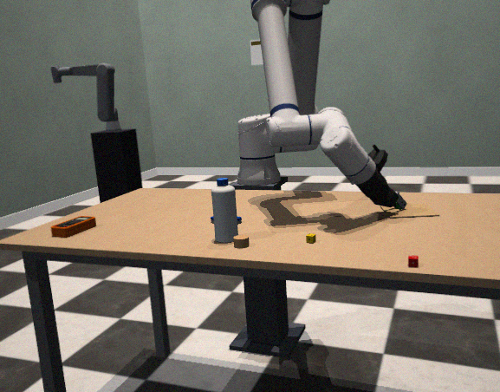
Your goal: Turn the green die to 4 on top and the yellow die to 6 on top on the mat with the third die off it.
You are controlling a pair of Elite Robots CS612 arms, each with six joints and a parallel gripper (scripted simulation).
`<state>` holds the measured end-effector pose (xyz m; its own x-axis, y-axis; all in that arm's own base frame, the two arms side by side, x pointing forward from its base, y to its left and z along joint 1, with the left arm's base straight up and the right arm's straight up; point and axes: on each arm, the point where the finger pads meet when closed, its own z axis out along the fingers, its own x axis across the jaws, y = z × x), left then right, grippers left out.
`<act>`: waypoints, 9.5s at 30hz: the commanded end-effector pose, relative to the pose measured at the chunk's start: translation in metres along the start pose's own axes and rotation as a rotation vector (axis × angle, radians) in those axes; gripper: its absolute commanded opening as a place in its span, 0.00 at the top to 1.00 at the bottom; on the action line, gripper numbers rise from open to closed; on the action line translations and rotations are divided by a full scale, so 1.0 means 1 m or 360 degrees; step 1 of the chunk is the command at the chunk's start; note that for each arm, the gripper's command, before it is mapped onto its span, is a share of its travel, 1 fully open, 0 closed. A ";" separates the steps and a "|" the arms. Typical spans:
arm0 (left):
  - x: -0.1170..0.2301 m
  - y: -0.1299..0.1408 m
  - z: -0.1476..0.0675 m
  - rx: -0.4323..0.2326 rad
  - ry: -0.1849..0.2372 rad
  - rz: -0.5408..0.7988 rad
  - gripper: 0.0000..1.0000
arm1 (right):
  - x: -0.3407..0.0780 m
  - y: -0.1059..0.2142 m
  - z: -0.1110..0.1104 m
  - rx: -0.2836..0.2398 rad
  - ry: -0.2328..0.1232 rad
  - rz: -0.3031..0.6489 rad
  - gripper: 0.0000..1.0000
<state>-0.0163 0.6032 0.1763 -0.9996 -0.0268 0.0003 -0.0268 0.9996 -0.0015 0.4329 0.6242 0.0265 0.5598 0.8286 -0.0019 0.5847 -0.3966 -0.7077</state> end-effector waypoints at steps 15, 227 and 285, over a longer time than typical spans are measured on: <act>0.000 0.001 -0.001 -0.0002 0.0000 0.0000 0.00 | 0.001 0.000 -0.001 -0.0001 0.0002 -0.0002 0.00; 0.000 0.001 -0.001 -0.0002 0.0000 0.0000 0.00 | 0.065 0.145 -0.249 -0.0811 0.1222 0.2941 0.00; 0.000 0.001 -0.001 -0.0002 0.0000 0.0000 0.00 | 0.045 0.227 -0.328 -0.0373 0.1658 0.3995 0.30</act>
<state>-0.0163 0.6032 0.1763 -0.9996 -0.0268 0.0003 -0.0268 0.9996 -0.0015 0.7825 0.4421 0.0958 -0.1457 -0.9893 0.0011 -0.9893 0.1457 0.0021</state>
